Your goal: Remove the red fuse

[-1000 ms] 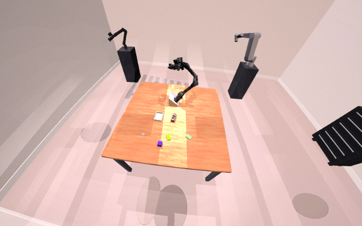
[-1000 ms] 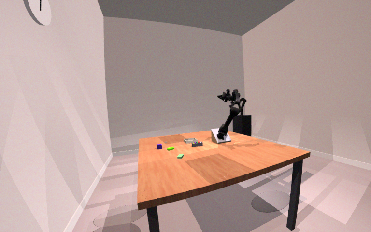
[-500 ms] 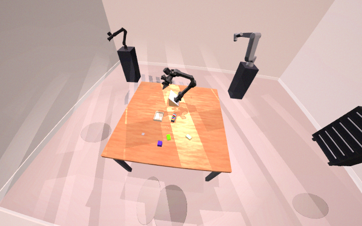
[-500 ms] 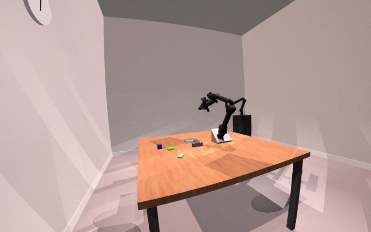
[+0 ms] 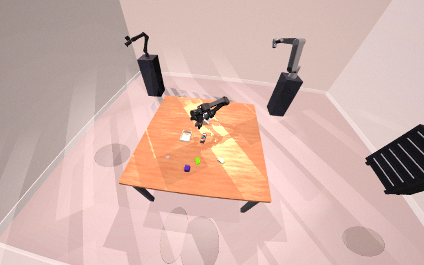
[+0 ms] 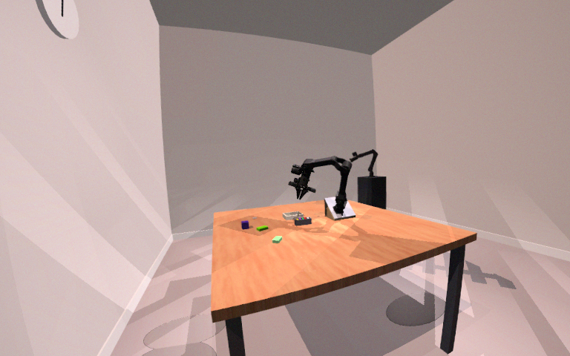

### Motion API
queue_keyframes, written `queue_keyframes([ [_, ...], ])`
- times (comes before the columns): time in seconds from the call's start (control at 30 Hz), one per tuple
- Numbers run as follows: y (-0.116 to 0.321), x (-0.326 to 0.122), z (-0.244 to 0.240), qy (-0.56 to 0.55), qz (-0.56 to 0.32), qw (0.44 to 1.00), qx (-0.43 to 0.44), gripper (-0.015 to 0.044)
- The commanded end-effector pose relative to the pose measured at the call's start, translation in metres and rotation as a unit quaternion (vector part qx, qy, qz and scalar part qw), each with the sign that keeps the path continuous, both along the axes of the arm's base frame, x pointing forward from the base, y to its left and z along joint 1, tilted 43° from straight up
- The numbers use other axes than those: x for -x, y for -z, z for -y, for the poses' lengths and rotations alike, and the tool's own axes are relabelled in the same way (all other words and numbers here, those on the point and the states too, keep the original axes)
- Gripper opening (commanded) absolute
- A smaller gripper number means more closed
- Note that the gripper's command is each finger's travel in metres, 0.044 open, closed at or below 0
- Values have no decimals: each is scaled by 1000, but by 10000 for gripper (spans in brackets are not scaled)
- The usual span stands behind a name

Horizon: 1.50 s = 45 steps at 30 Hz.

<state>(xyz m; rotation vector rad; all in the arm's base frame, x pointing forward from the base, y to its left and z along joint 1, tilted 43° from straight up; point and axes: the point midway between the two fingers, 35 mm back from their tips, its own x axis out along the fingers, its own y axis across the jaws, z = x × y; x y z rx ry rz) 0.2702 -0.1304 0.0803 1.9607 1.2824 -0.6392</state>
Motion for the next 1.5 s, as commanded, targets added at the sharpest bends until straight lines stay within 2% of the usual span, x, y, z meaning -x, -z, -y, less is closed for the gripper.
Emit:
queue_keyframes([
  [0.0, 21, -1, -58, -39, -106, 993, -35, 66],
  [0.13, 32, 3, -92, -63, -172, 982, -42, 66],
  [1.47, 55, 6, -113, -63, -172, 982, -43, 66],
])
